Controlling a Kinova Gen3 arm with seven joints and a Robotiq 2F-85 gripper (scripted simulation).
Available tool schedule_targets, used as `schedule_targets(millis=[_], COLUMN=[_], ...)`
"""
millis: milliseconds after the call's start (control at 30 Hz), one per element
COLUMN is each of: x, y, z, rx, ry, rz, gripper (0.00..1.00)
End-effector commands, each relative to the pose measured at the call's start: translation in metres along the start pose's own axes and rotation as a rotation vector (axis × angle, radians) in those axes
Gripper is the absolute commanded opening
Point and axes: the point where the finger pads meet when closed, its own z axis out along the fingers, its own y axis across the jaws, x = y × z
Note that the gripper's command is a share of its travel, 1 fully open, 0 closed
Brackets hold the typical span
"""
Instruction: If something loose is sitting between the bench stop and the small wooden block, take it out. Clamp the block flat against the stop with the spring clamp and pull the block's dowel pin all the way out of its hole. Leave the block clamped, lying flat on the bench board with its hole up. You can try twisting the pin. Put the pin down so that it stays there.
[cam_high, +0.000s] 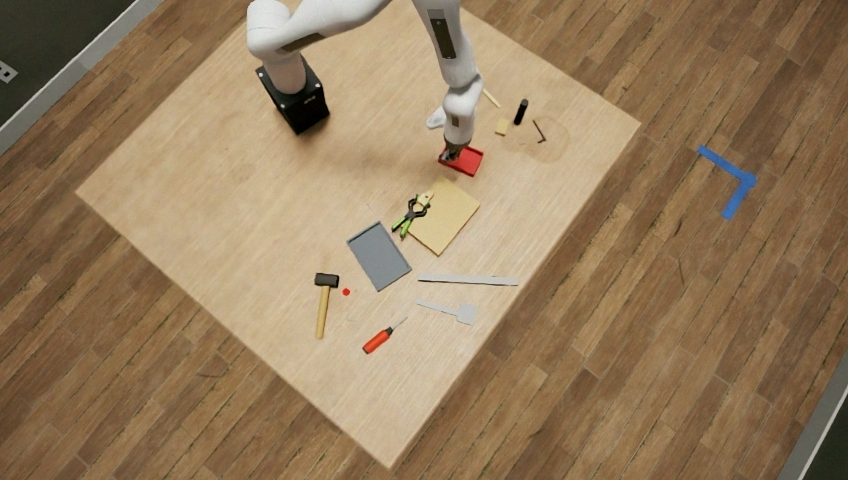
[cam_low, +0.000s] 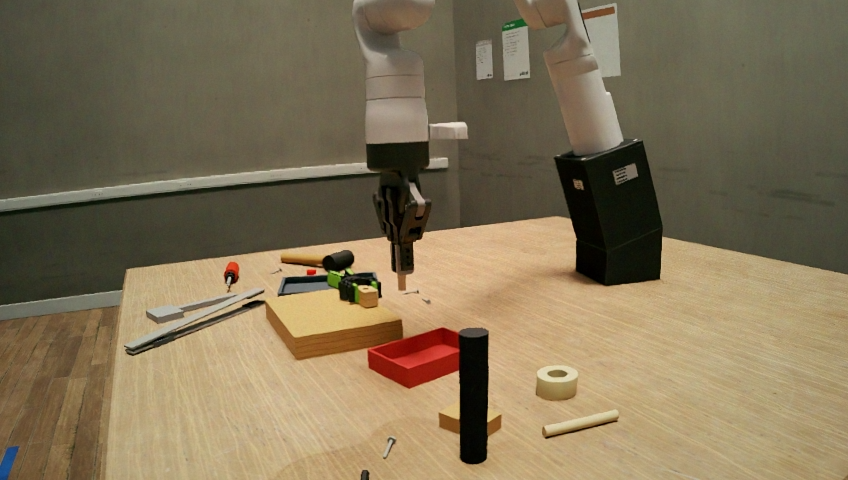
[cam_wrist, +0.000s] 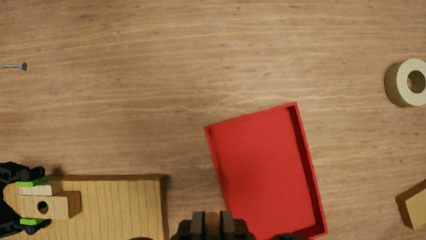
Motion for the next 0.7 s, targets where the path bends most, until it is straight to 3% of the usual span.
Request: schedule_targets(millis=[0, 267, 667], x=[0.005, 0.010, 0.011], y=[0.020, 0.045, 0.047], z=[0.000, -0.002, -0.002], rx=[0.003, 0.002, 0.002], ry=[0.002, -0.002, -0.001], rz=[-0.026, -0.027, -0.027], gripper=[0.10, 0.10, 0.10])
